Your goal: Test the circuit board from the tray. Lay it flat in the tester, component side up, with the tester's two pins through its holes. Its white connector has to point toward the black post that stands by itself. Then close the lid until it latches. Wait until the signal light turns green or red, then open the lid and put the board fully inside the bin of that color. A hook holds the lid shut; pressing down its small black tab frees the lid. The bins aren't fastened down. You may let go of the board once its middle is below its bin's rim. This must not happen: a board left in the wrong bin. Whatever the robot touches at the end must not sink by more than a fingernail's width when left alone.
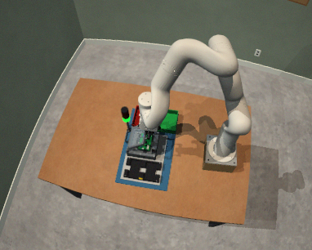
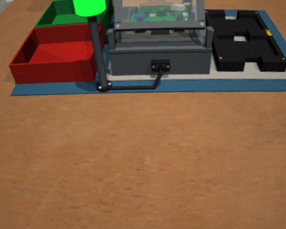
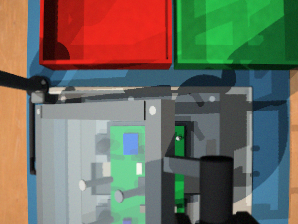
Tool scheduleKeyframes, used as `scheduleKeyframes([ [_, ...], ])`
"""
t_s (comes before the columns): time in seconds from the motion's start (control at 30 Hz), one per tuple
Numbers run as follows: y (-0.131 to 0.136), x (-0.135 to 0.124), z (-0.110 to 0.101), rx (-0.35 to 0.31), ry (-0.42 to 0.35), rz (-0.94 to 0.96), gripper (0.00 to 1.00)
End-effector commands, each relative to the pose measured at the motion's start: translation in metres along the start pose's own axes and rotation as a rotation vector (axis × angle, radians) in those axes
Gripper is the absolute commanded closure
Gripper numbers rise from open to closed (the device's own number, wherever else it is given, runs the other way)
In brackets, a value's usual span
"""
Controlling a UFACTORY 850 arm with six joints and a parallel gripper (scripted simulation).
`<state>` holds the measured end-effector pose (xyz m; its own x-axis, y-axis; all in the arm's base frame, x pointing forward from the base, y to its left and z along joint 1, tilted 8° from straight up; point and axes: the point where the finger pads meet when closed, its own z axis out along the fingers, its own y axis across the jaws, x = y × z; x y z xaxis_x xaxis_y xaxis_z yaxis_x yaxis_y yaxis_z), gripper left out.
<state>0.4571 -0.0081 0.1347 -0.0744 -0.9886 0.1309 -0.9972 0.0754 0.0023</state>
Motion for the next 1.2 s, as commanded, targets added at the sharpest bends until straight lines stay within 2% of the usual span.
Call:
scheduleKeyframes([
  [0.0,-0.0007,-0.0001,0.0001,0.002,0.0,0.0,0.72],
  [0.3,-0.0007,-0.0001,0.0002,0.002,0.0,0.0,0.72],
  [0.33,-0.0007,-0.0001,0.0002,0.002,0.0,0.0,1.0],
  [1.17,-0.0007,-0.0001,0.0002,0.002,0.0,0.0,1.0],
])
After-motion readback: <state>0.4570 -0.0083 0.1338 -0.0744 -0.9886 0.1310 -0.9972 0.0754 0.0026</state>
